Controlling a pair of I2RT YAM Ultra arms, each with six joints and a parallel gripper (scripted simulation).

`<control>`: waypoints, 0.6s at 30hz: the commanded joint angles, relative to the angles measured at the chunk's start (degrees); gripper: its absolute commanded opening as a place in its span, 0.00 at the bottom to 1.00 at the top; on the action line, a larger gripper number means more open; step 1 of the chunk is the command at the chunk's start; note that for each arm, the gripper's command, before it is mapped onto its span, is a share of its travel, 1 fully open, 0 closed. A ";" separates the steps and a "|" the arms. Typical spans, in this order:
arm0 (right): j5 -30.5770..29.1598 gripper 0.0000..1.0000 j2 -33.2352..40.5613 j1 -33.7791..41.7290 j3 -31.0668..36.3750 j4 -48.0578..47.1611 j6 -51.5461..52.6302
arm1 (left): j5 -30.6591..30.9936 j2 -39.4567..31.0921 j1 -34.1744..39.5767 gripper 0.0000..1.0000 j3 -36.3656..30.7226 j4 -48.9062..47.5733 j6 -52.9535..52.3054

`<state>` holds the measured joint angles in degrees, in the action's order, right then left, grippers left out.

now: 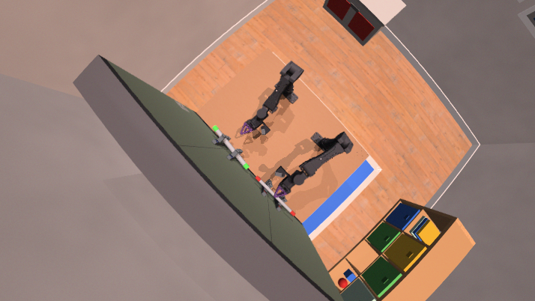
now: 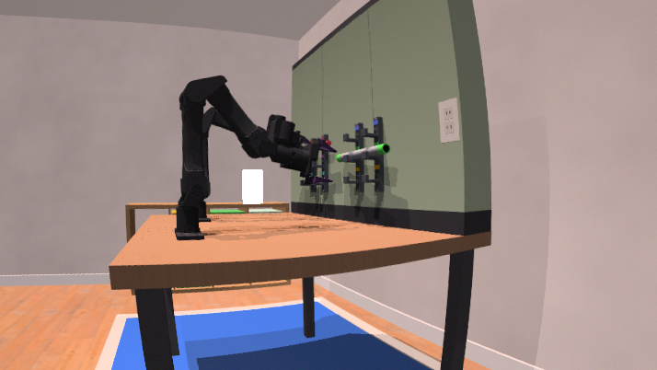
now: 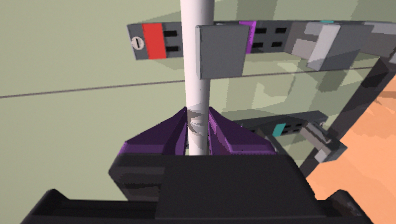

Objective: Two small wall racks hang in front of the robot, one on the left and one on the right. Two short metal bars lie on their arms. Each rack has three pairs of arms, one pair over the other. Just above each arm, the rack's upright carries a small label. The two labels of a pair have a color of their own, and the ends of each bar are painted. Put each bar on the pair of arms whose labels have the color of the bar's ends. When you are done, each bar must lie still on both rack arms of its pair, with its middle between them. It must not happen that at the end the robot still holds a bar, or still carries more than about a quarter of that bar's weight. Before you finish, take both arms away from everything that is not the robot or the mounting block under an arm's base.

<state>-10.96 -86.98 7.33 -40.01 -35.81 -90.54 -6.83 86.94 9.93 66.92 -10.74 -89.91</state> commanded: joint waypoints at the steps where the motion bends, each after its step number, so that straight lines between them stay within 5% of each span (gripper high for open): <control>1: -0.34 1.00 2.02 0.37 -0.23 -0.06 0.74 | -0.25 -1.39 0.58 0.00 0.74 -5.08 0.16; 18: -0.41 1.00 2.01 0.37 -0.24 0.13 0.74 | -0.25 -1.32 0.58 0.00 0.73 -4.94 0.16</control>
<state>-11.03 -86.98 7.33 -40.01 -35.62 -90.54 -6.83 86.94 9.93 66.92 -10.74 -89.91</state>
